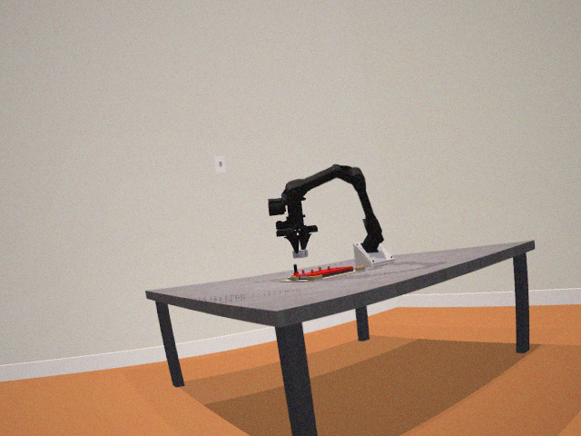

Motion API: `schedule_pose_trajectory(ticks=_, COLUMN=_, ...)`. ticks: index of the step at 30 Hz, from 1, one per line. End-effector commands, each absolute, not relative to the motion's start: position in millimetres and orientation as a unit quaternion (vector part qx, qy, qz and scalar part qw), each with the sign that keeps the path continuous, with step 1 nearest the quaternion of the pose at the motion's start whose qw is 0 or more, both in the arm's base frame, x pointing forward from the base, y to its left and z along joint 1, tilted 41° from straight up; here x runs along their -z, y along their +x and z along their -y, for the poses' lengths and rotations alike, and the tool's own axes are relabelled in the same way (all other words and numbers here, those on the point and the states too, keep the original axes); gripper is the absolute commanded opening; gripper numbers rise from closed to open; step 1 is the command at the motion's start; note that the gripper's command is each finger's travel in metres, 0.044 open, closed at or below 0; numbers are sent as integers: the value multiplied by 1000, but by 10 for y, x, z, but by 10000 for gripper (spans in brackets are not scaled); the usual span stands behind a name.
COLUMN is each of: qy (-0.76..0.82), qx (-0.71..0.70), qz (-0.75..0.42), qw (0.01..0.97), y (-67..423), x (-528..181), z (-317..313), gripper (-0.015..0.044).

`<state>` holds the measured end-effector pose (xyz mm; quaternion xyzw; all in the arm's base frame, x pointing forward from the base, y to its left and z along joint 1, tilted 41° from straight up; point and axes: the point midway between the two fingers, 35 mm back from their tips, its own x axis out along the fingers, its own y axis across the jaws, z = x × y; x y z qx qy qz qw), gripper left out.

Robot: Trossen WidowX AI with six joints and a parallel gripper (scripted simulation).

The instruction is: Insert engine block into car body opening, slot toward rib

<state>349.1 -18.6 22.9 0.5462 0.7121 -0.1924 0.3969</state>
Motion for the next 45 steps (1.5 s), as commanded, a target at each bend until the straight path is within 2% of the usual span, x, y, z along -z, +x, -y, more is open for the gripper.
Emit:
schedule_pose_trajectory(ticks=1, qy=520, qx=142, qz=-722, qw=434, y=3503, x=-279, z=81, gripper=0)
schedule_pose_trajectory(ticks=20, qy=355, qx=-104, qz=-729, qw=576, y=3488, x=-432, z=-410, gripper=0)
schedule_pose_trajectory(ticks=37, qy=195, qx=-301, qz=-674, qw=646, y=3428, x=-578, z=-831, gripper=0)
schedule_pose_trajectory(ticks=43, qy=179, qx=-317, qz=-667, qw=650, y=3428, x=-578, z=-832, gripper=158)
schedule_pose_trajectory(ticks=45, qy=173, qx=-323, qz=-664, qw=652, y=3428, x=-578, z=-832, gripper=159)
